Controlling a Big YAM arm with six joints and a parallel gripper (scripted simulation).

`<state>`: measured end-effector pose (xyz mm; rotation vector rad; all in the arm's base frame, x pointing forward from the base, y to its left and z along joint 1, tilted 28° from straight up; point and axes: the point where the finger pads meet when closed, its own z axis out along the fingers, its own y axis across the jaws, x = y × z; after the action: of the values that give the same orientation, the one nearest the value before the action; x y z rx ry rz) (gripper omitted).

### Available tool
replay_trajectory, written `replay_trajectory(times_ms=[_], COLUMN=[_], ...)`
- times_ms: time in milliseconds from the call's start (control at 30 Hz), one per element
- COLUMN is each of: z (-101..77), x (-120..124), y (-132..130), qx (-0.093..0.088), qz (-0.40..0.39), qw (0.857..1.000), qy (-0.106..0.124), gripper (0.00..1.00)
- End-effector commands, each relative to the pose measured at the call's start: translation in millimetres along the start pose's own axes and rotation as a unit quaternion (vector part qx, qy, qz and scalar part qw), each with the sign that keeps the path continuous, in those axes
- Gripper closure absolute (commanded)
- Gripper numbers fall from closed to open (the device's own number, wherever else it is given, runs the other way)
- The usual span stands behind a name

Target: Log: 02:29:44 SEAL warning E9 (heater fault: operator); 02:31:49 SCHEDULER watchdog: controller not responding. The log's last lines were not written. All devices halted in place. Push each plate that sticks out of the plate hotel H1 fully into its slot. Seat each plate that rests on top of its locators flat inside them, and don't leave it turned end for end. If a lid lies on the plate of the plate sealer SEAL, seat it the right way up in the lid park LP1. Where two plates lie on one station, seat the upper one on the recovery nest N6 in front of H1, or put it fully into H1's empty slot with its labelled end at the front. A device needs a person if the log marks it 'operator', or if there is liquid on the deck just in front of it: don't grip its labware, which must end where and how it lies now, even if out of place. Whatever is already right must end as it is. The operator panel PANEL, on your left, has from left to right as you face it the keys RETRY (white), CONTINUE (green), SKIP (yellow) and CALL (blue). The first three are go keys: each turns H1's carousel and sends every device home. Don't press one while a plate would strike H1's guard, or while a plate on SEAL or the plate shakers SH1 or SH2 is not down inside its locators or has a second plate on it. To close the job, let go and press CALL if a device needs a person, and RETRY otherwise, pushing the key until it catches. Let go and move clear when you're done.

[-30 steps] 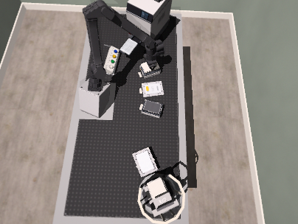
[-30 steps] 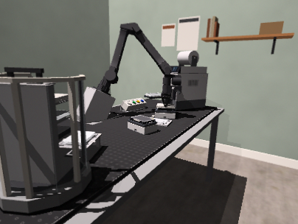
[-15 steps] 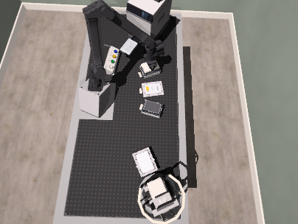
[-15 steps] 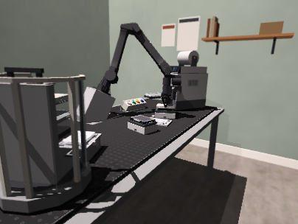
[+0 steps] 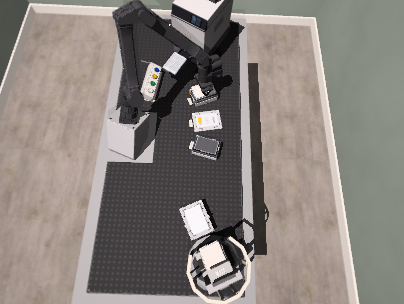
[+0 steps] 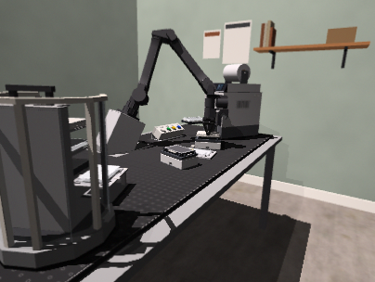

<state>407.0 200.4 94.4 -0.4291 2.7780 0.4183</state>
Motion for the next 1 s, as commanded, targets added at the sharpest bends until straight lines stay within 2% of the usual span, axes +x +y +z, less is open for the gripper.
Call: replay_trajectory(times_ms=[0, 967], z=[5.3, 12.4], x=[-6.4, 0.3], y=[6.2, 4.5], qx=[-0.002, -0.001], qz=[-0.001, 0.001], qw=[1.000, 1.000], qy=[-0.003, 0.003], gripper=[0.16, 0.16])
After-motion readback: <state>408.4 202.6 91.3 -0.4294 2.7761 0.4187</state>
